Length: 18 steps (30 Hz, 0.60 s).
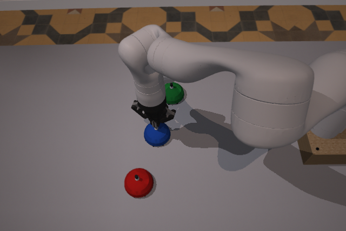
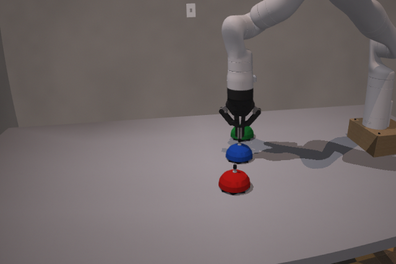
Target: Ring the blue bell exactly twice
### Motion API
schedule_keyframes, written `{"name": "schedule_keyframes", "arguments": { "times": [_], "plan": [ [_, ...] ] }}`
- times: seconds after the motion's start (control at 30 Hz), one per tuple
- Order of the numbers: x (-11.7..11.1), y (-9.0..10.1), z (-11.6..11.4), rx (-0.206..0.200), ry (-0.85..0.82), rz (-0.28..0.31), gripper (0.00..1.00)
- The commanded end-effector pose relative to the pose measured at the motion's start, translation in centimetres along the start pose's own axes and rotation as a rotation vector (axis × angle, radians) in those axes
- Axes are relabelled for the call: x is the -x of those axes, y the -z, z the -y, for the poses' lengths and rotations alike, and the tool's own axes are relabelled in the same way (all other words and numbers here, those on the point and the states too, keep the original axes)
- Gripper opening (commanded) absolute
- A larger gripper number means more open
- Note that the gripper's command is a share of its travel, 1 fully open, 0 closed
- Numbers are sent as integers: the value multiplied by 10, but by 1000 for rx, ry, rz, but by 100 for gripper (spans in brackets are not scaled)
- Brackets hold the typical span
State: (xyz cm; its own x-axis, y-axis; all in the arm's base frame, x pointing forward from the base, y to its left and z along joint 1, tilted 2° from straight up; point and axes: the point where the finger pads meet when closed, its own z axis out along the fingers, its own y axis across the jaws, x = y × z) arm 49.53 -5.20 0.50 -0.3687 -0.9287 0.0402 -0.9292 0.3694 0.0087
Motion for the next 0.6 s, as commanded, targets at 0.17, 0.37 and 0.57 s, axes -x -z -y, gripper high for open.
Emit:
{"name": "schedule_keyframes", "arguments": {
  "times": [0.17,0.37,0.57],
  "plan": [
    [0,5,1,-2,0,1,0],
    [0,6,1,-2,0,1,0],
    [0,6,1,-2,0,1,0]
  ]
}}
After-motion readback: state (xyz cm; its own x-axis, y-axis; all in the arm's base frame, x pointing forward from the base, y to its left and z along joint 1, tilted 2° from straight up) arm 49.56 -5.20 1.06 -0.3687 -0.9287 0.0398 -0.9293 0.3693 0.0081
